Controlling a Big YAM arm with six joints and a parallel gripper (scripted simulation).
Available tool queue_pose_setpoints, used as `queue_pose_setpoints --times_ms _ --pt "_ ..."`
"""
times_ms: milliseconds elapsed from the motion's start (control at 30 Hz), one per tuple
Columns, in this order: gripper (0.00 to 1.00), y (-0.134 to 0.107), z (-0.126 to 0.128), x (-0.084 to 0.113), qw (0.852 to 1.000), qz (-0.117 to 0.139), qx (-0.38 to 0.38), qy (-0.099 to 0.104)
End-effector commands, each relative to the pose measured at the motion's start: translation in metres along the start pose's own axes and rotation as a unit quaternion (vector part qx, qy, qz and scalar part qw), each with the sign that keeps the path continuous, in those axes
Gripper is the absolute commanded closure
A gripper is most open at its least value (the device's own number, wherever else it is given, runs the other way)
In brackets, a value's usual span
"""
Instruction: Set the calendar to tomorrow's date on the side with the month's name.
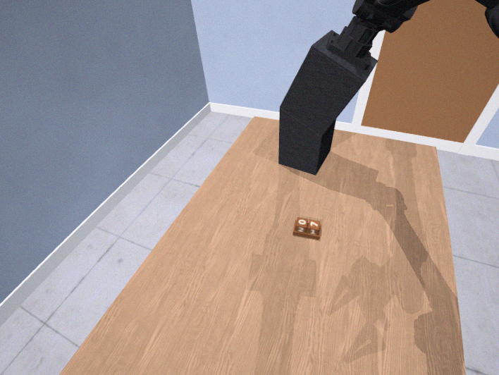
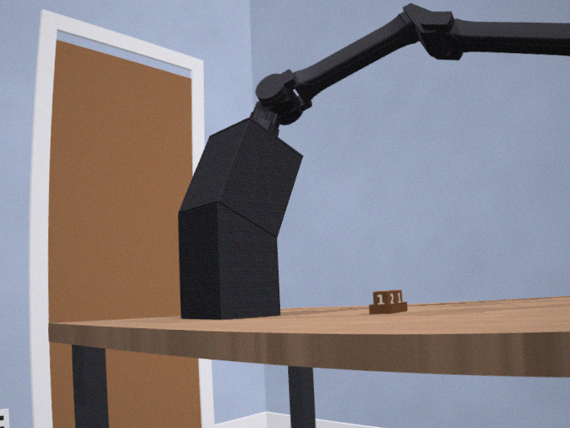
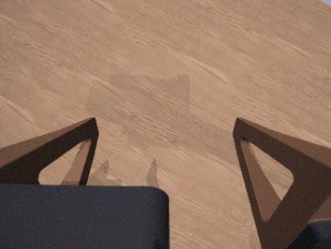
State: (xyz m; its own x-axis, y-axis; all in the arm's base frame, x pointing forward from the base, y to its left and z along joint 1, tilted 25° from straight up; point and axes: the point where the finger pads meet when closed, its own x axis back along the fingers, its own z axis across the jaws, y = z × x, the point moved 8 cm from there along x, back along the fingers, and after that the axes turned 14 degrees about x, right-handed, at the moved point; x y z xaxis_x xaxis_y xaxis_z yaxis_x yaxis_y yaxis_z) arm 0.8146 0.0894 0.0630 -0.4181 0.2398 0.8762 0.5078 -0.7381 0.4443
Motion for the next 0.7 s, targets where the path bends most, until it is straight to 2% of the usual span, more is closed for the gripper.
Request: queue_pose_setpoints --times_ms 0,133,200,300,500,667 --pt "0.00 0.040 -0.013 0.017 1.000 -0.014 0.002 0.020" --pt "0.00 0.027 -0.033 0.000 0.999 0.010 0.044 0.023" --pt "0.00 0.027 -0.033 0.000 0.999 0.010 0.044 0.023" --pt "0.00 0.012 -0.056 -0.014 0.995 0.035 0.087 0.028" --pt "0.00 -0.032 -0.123 -0.041 0.976 0.095 0.191 0.052" --pt "0.00 -0.083 -0.197 -0.049 0.944 0.147 0.282 0.088"
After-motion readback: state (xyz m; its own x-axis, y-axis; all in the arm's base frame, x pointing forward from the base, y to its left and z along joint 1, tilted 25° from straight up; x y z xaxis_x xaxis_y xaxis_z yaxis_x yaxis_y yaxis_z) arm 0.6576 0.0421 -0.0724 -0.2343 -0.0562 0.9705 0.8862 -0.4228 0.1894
